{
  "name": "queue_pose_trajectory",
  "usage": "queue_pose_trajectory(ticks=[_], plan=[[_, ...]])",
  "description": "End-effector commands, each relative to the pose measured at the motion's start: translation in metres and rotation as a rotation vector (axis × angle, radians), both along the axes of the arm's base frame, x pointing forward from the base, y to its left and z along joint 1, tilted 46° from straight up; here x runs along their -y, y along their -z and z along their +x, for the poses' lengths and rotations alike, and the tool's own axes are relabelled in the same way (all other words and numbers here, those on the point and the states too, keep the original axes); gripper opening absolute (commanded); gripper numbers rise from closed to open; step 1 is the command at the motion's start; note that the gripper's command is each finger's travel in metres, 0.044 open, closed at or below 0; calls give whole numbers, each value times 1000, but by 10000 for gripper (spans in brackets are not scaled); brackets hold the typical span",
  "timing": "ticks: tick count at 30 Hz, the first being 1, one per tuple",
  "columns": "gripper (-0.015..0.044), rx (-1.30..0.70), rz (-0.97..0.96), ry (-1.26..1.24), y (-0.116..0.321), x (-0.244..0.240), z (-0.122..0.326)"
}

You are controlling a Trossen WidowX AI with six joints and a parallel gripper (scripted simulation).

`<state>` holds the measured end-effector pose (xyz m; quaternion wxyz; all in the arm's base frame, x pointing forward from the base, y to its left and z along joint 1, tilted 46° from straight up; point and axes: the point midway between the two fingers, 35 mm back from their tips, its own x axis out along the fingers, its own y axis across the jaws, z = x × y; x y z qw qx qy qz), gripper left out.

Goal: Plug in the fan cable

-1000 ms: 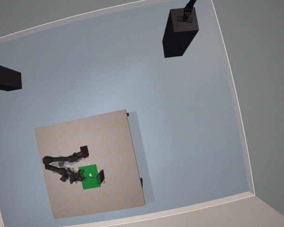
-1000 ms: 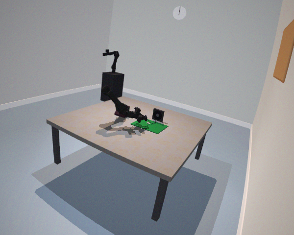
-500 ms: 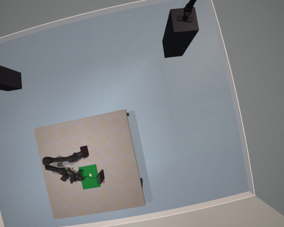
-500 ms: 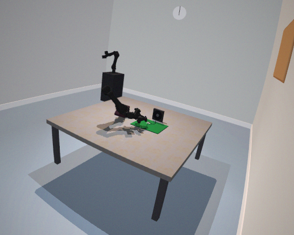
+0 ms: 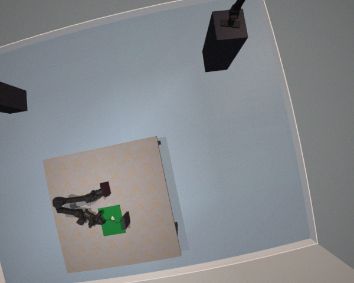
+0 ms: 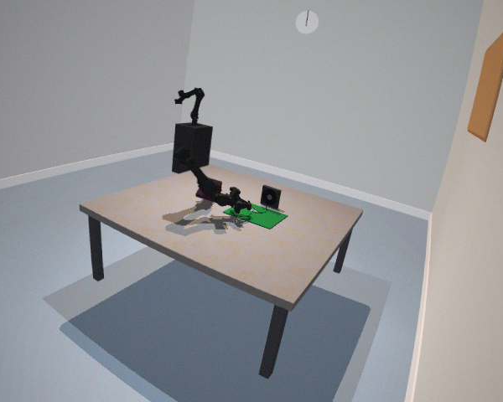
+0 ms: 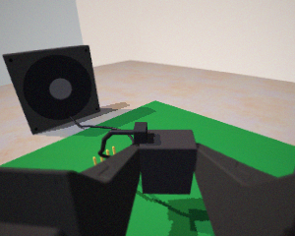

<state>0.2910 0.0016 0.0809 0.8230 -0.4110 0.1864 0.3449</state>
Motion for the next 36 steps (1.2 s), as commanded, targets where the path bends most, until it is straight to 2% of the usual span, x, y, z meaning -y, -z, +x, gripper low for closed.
queue_pose_trajectory(ticks=[1,36], plan=[[0,-2,2,-2,3,2,0],[0,-3,1,-2,24,24,3]])
